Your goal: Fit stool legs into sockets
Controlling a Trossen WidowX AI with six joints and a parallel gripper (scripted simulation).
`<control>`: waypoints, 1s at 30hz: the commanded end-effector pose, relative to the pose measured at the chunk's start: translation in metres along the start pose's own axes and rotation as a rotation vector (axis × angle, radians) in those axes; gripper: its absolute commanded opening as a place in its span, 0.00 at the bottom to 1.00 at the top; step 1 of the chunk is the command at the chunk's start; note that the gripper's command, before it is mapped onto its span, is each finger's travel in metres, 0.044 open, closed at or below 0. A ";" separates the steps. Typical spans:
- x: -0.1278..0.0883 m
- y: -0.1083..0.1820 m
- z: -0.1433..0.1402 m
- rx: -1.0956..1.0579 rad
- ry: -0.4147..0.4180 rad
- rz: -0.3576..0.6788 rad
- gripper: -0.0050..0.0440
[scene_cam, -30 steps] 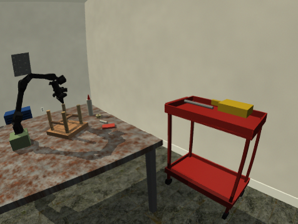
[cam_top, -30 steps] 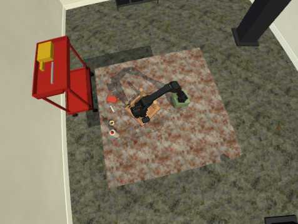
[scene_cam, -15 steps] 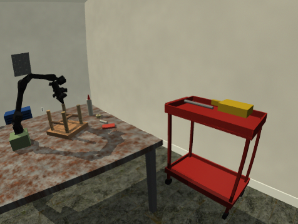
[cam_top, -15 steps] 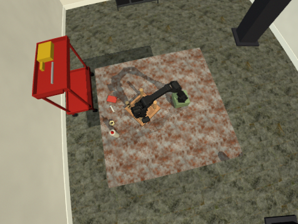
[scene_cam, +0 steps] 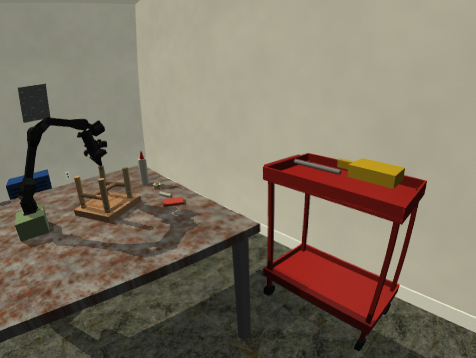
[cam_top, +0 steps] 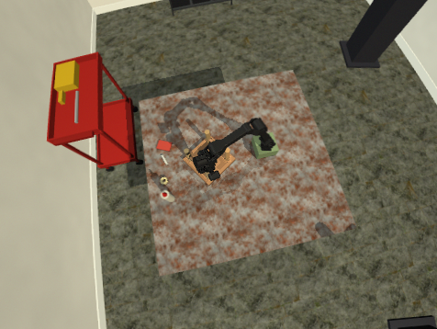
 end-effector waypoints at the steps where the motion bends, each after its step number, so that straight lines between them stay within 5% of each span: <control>1: 0.024 0.004 0.000 -0.004 0.002 0.044 0.10; 30: 0.027 0.005 0.000 -0.004 0.002 0.044 0.10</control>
Point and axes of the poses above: the point midway between the two fingers, 35 mm back from their tips, its own x axis out along the fingers, its own z axis across the jaws, y = z × x, the point moved 10 cm from there along -x, back along the fingers, and after that the axes turned 7 degrees about x, right-handed, at the moved point
